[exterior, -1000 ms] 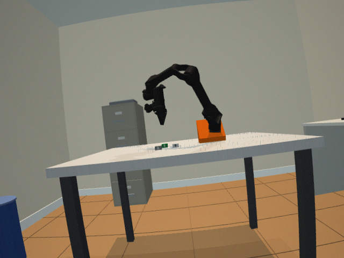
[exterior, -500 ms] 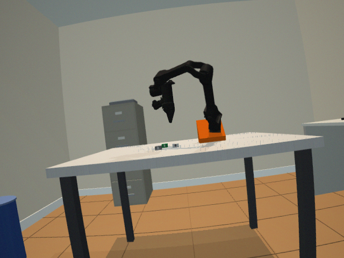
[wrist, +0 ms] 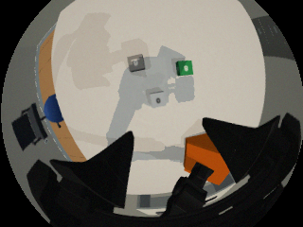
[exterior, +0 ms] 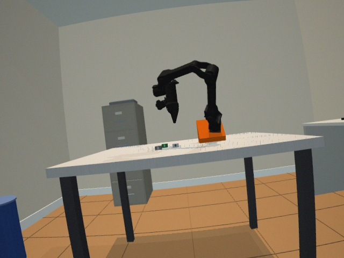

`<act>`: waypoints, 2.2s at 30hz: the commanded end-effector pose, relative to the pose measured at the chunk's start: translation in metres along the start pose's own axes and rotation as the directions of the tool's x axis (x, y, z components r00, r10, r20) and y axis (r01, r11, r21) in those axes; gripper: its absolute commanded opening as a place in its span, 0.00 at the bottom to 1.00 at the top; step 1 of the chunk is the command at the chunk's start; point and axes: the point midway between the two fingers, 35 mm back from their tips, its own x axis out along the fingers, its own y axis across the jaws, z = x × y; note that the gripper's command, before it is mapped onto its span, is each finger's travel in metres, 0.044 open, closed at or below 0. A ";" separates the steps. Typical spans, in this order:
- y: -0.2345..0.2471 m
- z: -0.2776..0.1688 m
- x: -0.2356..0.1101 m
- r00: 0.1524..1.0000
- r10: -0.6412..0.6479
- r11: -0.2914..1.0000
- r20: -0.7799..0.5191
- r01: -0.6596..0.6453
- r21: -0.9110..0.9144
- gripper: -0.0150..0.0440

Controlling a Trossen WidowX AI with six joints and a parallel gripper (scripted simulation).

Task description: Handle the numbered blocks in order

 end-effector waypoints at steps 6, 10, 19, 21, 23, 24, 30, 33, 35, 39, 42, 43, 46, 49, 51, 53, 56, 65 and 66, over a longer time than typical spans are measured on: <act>0.001 -0.001 0.001 1.000 0.006 1.000 -0.001 -0.006 0.009 0.93; 0.006 0.016 -0.002 1.000 0.002 1.000 0.000 -0.002 0.008 0.93; 0.045 0.099 0.000 1.000 0.007 1.000 0.004 -0.007 0.003 0.93; 0.045 0.099 0.000 1.000 0.007 1.000 0.004 -0.007 0.003 0.93; 0.045 0.099 0.000 1.000 0.007 1.000 0.004 -0.007 0.003 0.93; 0.045 0.099 0.000 1.000 0.007 1.000 0.004 -0.007 0.003 0.93; 0.045 0.099 0.000 1.000 0.007 1.000 0.004 -0.007 0.003 0.93; 0.045 0.099 0.000 1.000 0.007 1.000 0.004 -0.007 0.003 0.93; 0.045 0.099 0.000 1.000 0.007 1.000 0.004 -0.007 0.003 0.93; 0.045 0.099 0.000 1.000 0.007 1.000 0.004 -0.007 0.003 0.93; 0.036 0.084 -0.003 1.000 0.003 1.000 0.004 -0.003 0.005 0.93; 0.030 0.073 -0.004 1.000 0.002 1.000 0.003 -0.002 0.006 0.93; 0.015 0.039 -0.004 1.000 0.000 1.000 0.001 0.000 0.008 0.93; 0.003 0.007 -0.001 1.000 0.004 1.000 -0.001 -0.004 0.009 0.93; 0.001 -0.001 0.001 1.000 0.006 1.000 -0.001 -0.006 0.009 0.93; 0.001 -0.001 0.001 1.000 0.006 1.000 -0.001 -0.006 0.009 0.93; 0.000 0.000 0.010 1.000 0.003 1.000 -0.001 -0.003 0.009 0.93; 0.002 -0.001 0.081 1.000 0.009 1.000 0.001 -0.009 0.007 0.93; 0.002 -0.001 0.081 1.000 0.009 1.000 0.001 -0.009 0.007 0.93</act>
